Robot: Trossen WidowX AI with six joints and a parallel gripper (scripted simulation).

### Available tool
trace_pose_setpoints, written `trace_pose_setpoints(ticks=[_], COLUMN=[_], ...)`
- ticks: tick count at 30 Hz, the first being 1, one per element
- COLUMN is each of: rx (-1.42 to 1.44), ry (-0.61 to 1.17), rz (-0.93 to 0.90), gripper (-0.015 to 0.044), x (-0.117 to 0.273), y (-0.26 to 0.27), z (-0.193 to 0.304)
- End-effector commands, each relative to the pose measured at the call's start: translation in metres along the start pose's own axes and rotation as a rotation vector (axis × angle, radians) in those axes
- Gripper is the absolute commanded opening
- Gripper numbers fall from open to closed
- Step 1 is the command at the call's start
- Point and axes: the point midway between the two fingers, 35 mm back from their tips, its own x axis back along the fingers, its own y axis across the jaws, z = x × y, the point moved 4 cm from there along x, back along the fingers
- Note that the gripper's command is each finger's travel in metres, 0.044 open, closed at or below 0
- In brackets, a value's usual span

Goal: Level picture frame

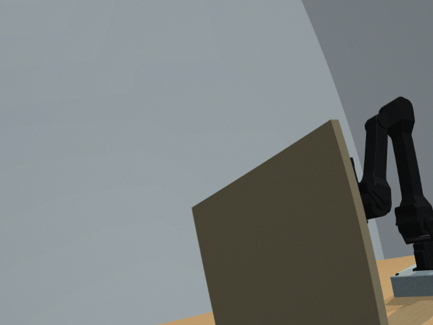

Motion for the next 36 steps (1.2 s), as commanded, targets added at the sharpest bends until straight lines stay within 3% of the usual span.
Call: trace_pose_setpoints(ticks=[1, 36], rx=[-0.004, -0.057], ry=[0.005, 0.004], rz=[-0.003, -0.002], gripper=[0.0, 0.0], x=[-0.0001, 0.0], y=[-0.001, -0.0034], z=[0.0004, 0.0002])
